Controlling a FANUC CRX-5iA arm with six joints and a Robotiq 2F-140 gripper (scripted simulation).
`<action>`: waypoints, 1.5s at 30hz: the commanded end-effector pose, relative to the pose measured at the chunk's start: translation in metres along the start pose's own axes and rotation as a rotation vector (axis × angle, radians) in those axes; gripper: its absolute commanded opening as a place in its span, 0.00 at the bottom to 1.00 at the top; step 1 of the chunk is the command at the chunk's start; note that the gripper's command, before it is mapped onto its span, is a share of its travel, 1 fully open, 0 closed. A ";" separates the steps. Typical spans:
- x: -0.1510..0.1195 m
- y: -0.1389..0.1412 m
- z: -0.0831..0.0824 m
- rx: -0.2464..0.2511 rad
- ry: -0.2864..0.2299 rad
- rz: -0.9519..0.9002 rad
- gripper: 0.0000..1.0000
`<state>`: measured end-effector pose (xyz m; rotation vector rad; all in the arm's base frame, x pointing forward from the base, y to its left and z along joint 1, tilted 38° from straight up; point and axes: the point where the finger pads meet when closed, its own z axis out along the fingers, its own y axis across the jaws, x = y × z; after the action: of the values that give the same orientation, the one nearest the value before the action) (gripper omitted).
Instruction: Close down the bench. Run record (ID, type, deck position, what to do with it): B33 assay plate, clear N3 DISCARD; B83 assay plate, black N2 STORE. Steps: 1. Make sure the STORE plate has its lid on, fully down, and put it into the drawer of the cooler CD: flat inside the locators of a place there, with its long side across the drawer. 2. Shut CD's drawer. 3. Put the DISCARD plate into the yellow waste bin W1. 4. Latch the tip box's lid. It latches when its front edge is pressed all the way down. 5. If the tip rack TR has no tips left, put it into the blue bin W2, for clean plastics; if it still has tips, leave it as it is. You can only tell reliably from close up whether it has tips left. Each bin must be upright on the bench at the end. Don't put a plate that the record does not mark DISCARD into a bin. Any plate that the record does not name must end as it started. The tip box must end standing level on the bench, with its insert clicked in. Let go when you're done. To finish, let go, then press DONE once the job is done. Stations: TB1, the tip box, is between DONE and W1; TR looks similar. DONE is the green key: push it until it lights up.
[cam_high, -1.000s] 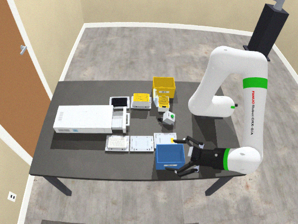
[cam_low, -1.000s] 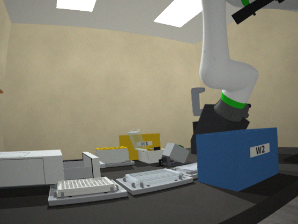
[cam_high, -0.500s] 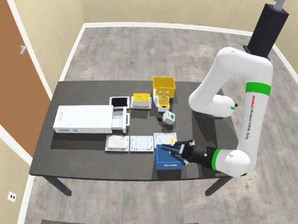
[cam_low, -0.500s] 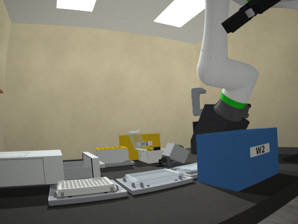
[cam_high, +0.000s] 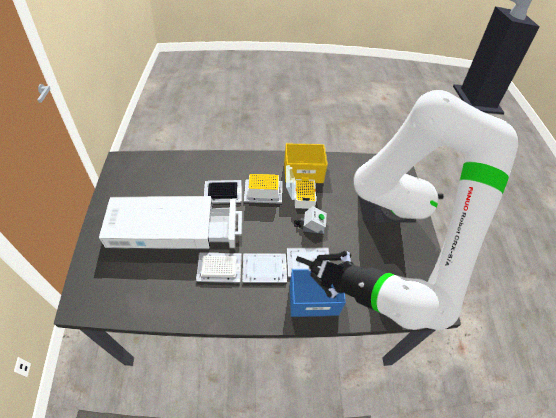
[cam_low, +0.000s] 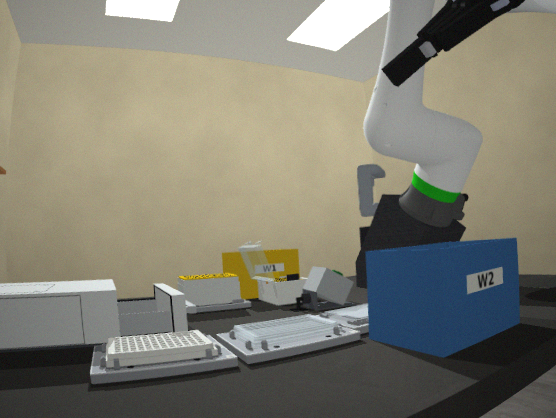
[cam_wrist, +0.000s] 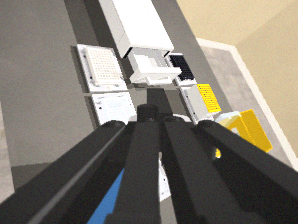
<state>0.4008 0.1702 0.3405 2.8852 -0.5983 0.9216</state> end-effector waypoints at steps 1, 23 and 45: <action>-0.001 0.009 0.014 -0.035 -0.038 -0.030 0.10; -0.016 0.052 0.074 -0.147 -0.238 -0.144 0.10; -0.041 0.099 0.134 -0.157 -0.486 -0.227 0.10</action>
<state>0.4060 0.0802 0.2147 2.9298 -0.3527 0.2047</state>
